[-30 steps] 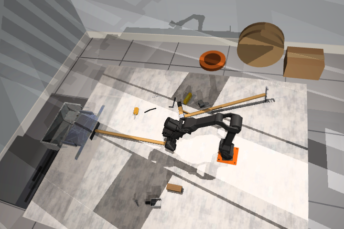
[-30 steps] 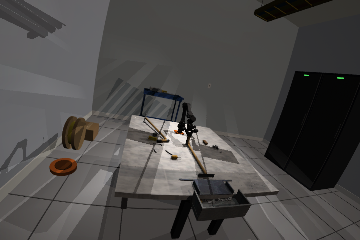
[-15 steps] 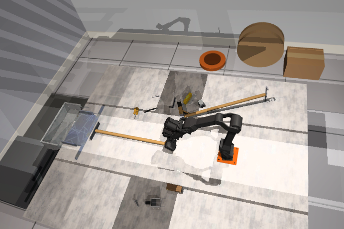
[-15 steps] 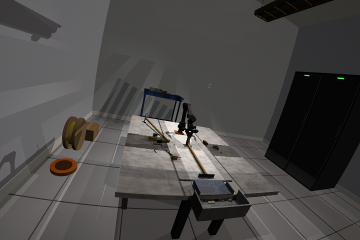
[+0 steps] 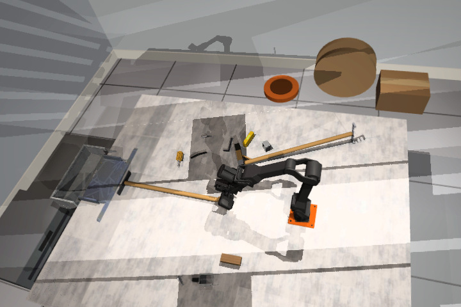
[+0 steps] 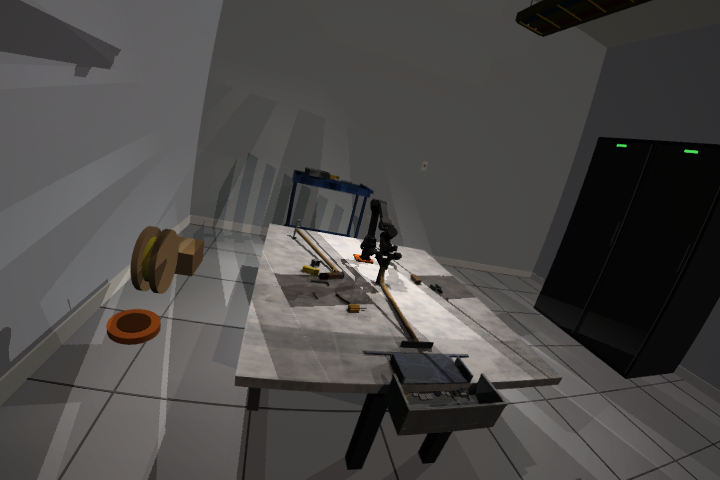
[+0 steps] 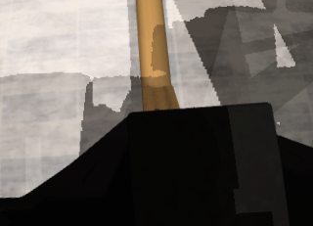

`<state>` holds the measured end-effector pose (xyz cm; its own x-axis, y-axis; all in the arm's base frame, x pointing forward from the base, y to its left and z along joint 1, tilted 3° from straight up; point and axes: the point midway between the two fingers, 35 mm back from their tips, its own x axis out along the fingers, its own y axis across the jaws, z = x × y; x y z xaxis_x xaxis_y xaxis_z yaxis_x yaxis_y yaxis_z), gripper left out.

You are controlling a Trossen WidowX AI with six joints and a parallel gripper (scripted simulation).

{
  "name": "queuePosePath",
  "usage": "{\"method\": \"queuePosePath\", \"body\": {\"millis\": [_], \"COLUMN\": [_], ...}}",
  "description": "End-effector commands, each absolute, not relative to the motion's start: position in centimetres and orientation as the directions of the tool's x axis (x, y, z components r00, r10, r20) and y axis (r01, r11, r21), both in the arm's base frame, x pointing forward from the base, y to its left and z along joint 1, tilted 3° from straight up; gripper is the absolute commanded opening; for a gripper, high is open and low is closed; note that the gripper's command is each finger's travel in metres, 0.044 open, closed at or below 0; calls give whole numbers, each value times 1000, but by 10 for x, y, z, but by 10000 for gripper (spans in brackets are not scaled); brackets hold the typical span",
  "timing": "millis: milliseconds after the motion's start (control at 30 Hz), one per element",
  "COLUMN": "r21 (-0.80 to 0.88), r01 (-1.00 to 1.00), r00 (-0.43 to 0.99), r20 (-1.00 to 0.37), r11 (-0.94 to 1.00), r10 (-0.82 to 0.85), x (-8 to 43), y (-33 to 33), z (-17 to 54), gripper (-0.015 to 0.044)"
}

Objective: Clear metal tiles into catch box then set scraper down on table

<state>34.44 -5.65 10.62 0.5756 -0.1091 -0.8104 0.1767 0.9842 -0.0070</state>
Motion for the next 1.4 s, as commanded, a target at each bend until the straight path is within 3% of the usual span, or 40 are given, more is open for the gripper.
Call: {"method": "queuePosePath", "body": {"millis": [0, 467, 1033, 1367], "r21": [-7, -7, -6, -6], "r01": [177, 178, 180, 180], "r00": [579, 582, 574, 574], "r20": [-808, -805, -811, -811], "r11": [984, 984, 984, 984], "r10": [-110, -111, -110, -110], "x": [344, 342, 341, 340], "y": [-57, -58, -57, -56], "z": [107, 106, 106, 135], "gripper": [0, 0, 440, 440]}}
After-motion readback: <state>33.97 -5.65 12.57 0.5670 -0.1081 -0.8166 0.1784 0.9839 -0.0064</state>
